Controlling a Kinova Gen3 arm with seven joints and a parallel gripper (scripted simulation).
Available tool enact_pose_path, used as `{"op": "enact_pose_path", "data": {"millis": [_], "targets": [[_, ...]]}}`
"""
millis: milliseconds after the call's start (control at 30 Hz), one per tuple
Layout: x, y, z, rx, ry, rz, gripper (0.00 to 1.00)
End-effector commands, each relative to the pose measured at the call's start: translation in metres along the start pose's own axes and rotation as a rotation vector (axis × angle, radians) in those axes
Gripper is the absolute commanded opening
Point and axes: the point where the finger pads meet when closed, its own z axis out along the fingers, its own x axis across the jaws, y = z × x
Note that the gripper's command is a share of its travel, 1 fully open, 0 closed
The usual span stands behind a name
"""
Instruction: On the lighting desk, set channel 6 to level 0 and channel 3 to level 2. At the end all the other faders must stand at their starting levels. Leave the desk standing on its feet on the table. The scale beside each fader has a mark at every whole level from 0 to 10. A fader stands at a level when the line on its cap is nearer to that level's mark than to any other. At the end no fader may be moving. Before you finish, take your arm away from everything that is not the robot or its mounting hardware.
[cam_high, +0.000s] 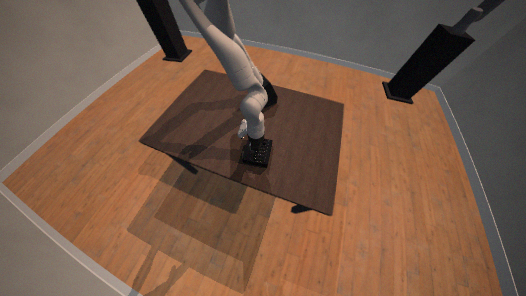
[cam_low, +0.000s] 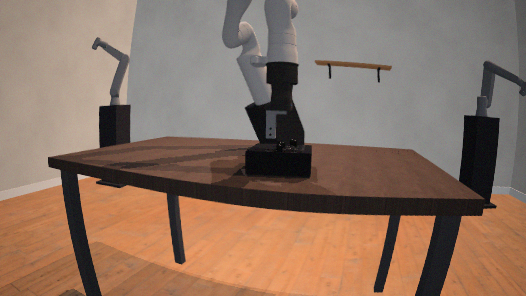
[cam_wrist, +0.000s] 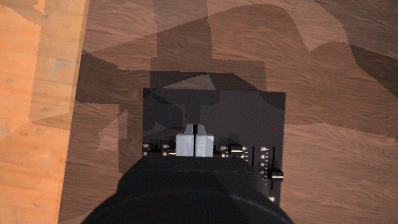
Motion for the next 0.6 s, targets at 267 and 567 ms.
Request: {"op": "enact_pose_path", "data": {"millis": [267, 567], "targets": [[0.0005, 0.0, 0.0041, 0.001, 0.001, -0.001, 0.0], [0.0005, 0.0, 0.005, 0.001, 0.001, -0.001, 0.0]]}}
